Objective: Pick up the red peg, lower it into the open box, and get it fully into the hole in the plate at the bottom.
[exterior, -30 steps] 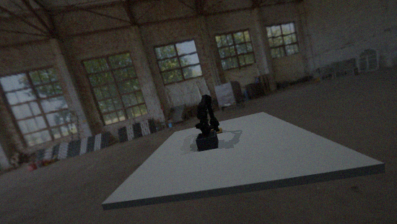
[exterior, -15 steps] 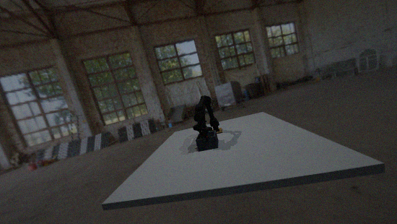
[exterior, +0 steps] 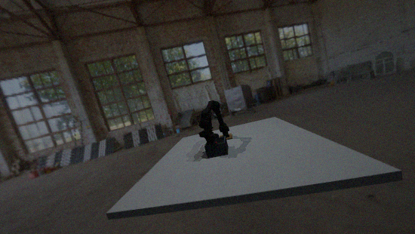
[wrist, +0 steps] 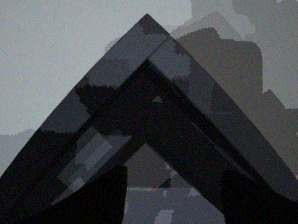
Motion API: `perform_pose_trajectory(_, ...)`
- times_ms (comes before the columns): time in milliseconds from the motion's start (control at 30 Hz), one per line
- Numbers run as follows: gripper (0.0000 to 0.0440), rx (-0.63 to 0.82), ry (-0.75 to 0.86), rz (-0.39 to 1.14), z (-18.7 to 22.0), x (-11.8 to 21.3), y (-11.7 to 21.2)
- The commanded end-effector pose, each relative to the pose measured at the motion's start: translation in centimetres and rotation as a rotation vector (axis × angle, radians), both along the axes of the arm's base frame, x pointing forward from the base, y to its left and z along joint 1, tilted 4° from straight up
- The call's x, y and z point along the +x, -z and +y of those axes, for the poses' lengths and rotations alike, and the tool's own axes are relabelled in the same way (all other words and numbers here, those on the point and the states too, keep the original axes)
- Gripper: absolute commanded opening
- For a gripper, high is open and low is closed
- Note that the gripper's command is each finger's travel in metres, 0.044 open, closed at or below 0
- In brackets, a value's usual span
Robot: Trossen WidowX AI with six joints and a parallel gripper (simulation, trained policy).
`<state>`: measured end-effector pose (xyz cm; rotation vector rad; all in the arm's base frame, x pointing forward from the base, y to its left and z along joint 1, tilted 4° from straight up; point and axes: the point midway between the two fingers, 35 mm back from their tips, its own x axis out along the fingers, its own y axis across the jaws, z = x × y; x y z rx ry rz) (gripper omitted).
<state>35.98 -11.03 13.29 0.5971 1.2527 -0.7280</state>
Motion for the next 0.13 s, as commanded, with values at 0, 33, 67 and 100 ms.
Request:
perform_pose_trajectory(0, 0.0193, 0.006, 0.003, 0.01, -0.52, -0.02, 0.1)
perform_pose_trajectory(33, 0.0194, 0.004, 0.005, 0.009, -0.73, -0.02, 0.05)
perform_pose_trajectory(67, 0.0195, 0.002, 0.008, 0.01, -0.95, -0.05, -0.02)
perform_pose_trajectory(100, 0.0196, 0.0, 0.011, 0.01, -1.16, -0.08, -0.1)
